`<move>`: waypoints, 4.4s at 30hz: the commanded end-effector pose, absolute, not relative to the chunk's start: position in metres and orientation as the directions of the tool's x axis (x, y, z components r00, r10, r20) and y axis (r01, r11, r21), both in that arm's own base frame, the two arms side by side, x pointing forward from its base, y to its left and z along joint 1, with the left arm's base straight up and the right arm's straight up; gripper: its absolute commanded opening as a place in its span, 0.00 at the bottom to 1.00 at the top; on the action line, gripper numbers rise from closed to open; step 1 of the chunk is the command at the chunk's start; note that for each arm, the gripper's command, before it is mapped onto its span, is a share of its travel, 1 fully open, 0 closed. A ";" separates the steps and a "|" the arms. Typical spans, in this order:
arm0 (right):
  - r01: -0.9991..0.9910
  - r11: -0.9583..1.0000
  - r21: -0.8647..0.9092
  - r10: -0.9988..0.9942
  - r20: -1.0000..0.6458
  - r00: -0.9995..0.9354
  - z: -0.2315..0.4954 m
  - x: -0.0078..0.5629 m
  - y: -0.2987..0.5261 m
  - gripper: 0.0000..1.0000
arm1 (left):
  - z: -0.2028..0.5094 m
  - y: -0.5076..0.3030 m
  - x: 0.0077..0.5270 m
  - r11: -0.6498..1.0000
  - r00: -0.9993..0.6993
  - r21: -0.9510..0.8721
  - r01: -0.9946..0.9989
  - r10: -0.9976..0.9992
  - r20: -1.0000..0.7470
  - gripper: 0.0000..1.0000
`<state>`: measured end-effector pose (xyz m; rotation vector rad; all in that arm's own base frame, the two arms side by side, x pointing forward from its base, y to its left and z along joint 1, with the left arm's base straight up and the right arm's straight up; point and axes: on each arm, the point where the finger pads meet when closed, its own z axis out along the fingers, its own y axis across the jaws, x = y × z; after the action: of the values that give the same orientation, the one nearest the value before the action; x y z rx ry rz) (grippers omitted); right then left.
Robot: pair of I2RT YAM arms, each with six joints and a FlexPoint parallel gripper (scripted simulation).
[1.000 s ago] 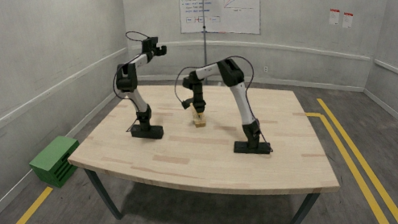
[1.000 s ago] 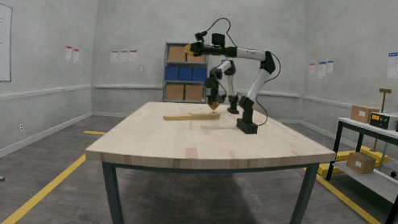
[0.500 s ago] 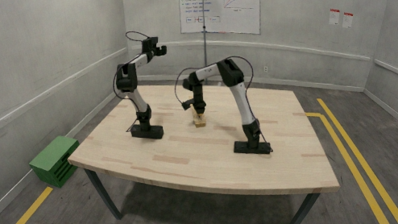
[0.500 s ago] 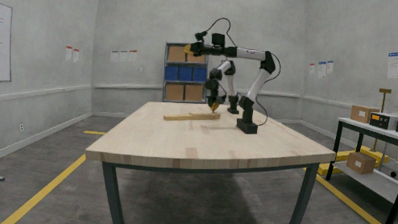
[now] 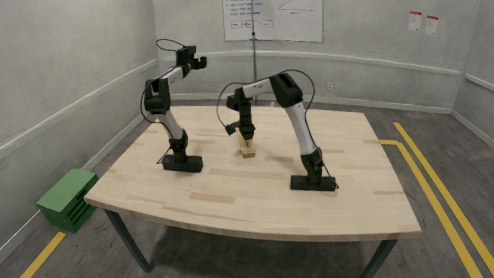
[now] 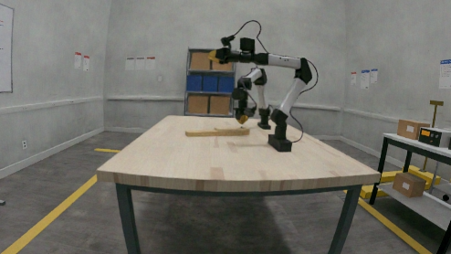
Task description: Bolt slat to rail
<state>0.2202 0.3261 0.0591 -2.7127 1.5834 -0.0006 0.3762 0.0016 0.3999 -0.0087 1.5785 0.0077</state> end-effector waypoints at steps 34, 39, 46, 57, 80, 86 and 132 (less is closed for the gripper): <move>-0.872 -0.490 -0.001 -0.872 0.000 0.490 0.086 0.234 0.313 0.14 | 0.407 0.000 0.374 1.000 0.012 0.000 0.000 0.000 -1.000 1.00; -0.873 -0.487 -0.011 -0.873 -0.005 0.487 0.086 0.234 0.316 0.14 | 0.407 0.000 0.374 1.000 0.012 0.000 0.000 0.000 -1.000 1.00; -0.874 -0.487 -0.003 -0.874 -0.001 0.487 0.086 0.230 0.316 0.14 | 0.407 0.000 0.374 1.000 0.012 0.000 0.000 0.000 -1.000 1.00; -0.874 -0.486 0.000 -0.874 0.000 0.486 0.085 0.219 0.323 0.14 | 0.407 0.000 0.374 1.000 0.012 0.000 0.000 0.000 -1.000 1.00; -0.873 -0.487 -0.009 -0.873 -0.005 0.487 0.083 0.221 0.325 0.14 | 0.407 0.000 0.374 1.000 0.012 0.000 0.000 0.000 -1.000 1.00; -0.873 -0.487 -0.008 -0.873 -0.004 0.487 0.079 0.222 0.325 0.14 | 0.407 0.000 0.374 1.000 0.012 0.000 0.000 0.000 -1.000 1.00; -0.873 -0.487 -0.007 -0.873 -0.004 0.487 0.052 0.222 0.325 0.14 | 0.407 0.000 0.374 1.000 0.012 0.000 0.000 0.000 -1.000 1.00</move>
<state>0.2205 0.3252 0.0620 -2.7033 1.5750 -0.0019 0.3762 0.0016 0.3999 -0.0087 1.5785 0.0077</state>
